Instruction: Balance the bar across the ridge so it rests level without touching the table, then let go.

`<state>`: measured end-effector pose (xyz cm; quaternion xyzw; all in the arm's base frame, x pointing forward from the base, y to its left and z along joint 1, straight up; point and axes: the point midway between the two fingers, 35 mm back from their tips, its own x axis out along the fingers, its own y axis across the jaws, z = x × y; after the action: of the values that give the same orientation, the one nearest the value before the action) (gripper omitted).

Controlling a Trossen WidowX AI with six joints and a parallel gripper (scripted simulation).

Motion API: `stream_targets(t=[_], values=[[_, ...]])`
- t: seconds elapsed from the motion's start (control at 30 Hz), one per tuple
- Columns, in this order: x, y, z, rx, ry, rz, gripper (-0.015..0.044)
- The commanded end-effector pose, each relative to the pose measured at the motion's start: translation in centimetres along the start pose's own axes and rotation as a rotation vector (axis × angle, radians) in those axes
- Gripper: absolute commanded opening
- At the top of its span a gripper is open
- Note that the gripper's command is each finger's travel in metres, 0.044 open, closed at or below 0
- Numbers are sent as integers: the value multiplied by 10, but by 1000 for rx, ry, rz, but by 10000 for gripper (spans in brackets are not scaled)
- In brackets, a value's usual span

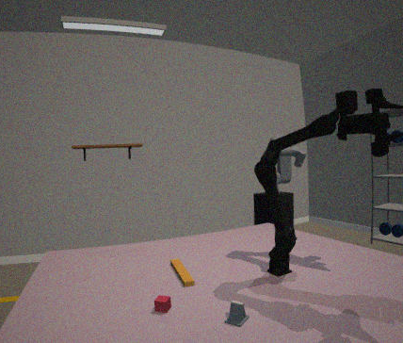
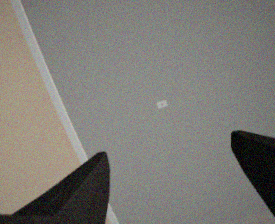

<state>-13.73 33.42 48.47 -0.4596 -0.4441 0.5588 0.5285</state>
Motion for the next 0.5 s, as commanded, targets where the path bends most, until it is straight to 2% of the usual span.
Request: stream_targets(t=[0.0,0.47], values=[[12,7,-14,-17,42,22,315],[40,22,-81,-69,212,88,315]])
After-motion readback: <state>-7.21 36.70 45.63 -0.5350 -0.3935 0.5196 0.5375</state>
